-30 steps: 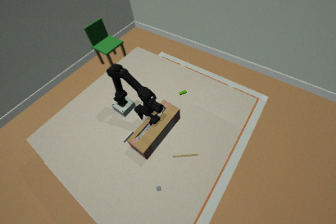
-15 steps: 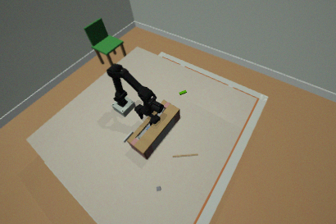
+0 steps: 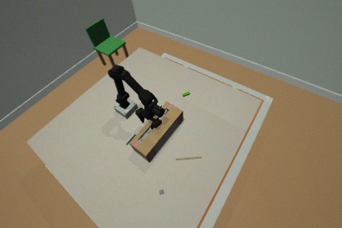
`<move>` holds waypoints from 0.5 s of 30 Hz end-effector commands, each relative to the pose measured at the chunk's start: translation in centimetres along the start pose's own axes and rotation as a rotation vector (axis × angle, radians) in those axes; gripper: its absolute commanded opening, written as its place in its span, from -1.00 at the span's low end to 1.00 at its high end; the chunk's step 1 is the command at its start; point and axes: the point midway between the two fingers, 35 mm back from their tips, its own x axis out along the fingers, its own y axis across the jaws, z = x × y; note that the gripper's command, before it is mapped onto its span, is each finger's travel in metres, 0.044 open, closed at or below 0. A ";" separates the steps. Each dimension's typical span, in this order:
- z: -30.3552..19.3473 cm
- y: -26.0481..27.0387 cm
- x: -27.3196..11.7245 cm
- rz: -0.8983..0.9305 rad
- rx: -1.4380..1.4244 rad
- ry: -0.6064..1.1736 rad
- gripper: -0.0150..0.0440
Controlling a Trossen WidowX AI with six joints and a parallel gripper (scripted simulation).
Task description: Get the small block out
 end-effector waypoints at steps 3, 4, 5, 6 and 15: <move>-0.6 0.0 0.2 0.000 -0.004 0.003 0.86; -0.7 0.0 0.3 0.000 -0.004 0.003 0.86; -0.6 0.0 0.2 0.000 -0.004 0.003 0.86; -0.5 0.0 0.2 0.000 -0.004 0.003 0.86; 0.2 0.0 0.0 0.000 -0.004 0.002 0.86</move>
